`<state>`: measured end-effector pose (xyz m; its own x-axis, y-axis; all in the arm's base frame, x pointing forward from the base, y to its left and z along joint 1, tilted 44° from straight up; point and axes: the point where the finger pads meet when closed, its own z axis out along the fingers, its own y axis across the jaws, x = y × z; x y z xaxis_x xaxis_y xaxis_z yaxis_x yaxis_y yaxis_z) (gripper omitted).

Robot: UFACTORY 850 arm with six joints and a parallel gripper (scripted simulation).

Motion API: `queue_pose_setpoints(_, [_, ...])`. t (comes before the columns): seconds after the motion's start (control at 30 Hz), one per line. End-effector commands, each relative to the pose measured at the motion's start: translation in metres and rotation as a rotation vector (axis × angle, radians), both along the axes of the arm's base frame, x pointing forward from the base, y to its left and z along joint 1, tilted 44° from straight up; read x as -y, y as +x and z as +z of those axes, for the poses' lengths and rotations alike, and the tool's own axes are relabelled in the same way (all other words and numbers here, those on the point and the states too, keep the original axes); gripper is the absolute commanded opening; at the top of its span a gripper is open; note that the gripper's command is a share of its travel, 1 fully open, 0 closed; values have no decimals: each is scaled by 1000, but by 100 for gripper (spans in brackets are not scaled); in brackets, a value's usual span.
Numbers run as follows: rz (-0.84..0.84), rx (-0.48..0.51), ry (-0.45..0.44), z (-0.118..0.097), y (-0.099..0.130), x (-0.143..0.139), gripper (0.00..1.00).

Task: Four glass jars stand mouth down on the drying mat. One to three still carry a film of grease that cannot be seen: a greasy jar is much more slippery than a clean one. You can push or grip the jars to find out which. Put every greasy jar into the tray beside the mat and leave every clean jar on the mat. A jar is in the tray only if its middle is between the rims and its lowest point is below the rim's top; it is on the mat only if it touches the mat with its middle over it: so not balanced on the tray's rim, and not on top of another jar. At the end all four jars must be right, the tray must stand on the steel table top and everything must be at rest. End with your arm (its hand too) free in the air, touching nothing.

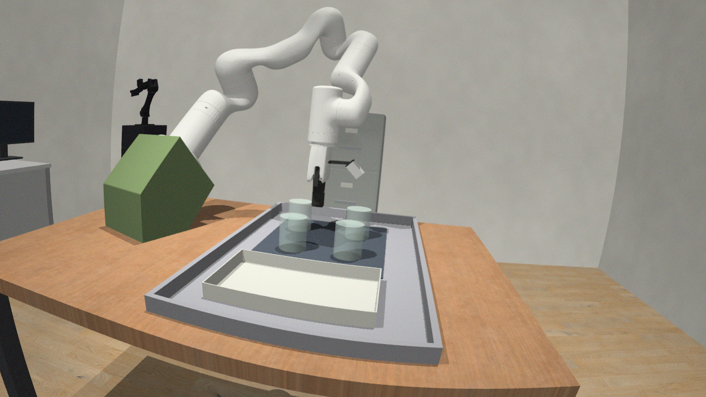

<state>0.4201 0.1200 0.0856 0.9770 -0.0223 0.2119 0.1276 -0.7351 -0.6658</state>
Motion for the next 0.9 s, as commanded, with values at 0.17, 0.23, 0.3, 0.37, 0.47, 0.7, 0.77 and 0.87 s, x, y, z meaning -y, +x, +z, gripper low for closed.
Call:
queue_pose_setpoints(0.17, [-1, 1, 0, 1, 5, 0, 0])
queue_pose_setpoints(0.23, [-1, 1, 0, 0, 10, -1, 0])
queue_pose_setpoints(0.3, [-1, 1, 0, 0, 15, -2, 0])
queue_pose_setpoints(0.37, [-1, 1, 0, 0, 20, -3, 0])
queue_pose_setpoints(0.47, [-1, 1, 0, 0, 22, -4, 0])
queue_pose_setpoints(0.7, [-1, 1, 0, 0, 25, -4, 0])
queue_pose_setpoints(0.77, [-1, 1, 0, 0, 25, -4, 0])
queue_pose_setpoints(0.87, [-1, 1, 0, 0, 25, -4, 0])
